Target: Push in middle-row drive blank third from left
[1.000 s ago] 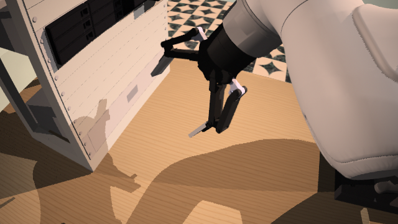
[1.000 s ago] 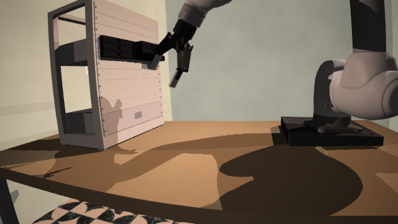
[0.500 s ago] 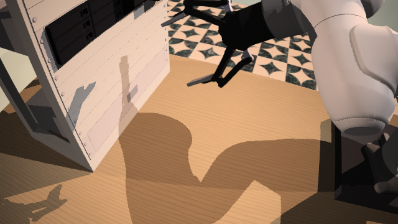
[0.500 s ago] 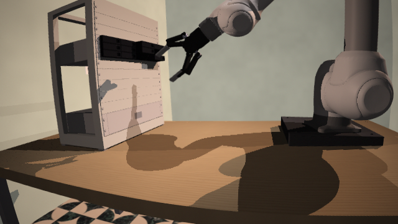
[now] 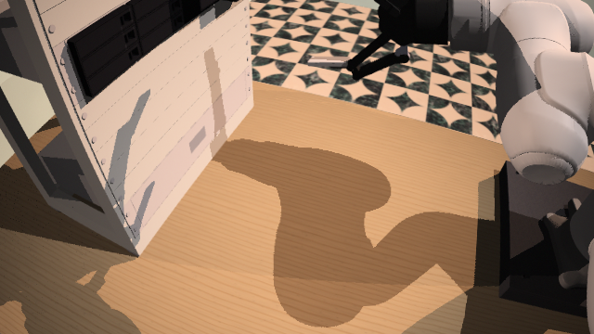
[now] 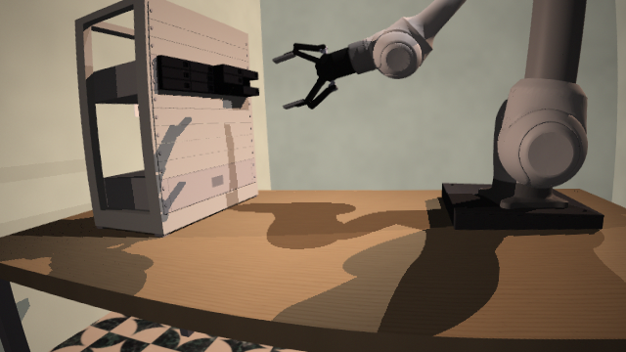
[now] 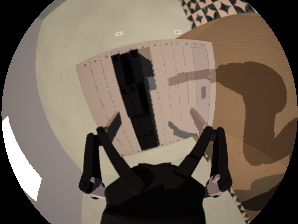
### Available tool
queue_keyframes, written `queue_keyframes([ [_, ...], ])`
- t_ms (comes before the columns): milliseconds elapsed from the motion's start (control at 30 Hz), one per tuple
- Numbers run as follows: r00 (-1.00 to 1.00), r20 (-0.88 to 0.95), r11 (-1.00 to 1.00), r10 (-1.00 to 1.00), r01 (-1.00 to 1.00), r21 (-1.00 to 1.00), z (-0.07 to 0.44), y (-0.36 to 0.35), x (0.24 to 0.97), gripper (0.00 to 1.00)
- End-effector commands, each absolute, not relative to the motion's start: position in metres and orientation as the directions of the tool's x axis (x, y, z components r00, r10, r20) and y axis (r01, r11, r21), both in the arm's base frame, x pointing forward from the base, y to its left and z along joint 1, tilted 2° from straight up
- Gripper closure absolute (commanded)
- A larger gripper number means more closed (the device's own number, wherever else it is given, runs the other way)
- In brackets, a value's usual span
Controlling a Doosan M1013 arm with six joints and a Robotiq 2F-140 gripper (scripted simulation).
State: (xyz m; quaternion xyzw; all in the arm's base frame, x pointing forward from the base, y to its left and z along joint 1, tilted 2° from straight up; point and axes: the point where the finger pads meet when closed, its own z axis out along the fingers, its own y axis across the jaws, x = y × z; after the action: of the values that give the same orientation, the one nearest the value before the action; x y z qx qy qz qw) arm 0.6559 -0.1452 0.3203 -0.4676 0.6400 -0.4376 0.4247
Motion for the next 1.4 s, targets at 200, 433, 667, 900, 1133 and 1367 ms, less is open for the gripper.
queue_keyframes([
  [200, -0.227, -0.039, 0.059, -0.973, -0.082, -0.995, 0.346, -0.169, 0.622, 0.00],
  [433, -0.236, -0.007, 0.017, -0.972, -0.041, -0.999, 0.356, -0.176, 0.610, 0.00],
  [667, -0.237, -0.003, 0.011, -0.971, -0.036, -0.999, 0.358, -0.177, 0.608, 0.00],
  [900, -0.237, -0.003, 0.011, -0.971, -0.036, -0.999, 0.358, -0.177, 0.608, 0.00],
  [1133, -0.237, -0.003, 0.011, -0.971, -0.036, -0.999, 0.358, -0.177, 0.608, 0.00],
  [1367, -0.237, -0.003, 0.011, -0.971, -0.036, -0.999, 0.358, -0.177, 0.608, 0.00],
])
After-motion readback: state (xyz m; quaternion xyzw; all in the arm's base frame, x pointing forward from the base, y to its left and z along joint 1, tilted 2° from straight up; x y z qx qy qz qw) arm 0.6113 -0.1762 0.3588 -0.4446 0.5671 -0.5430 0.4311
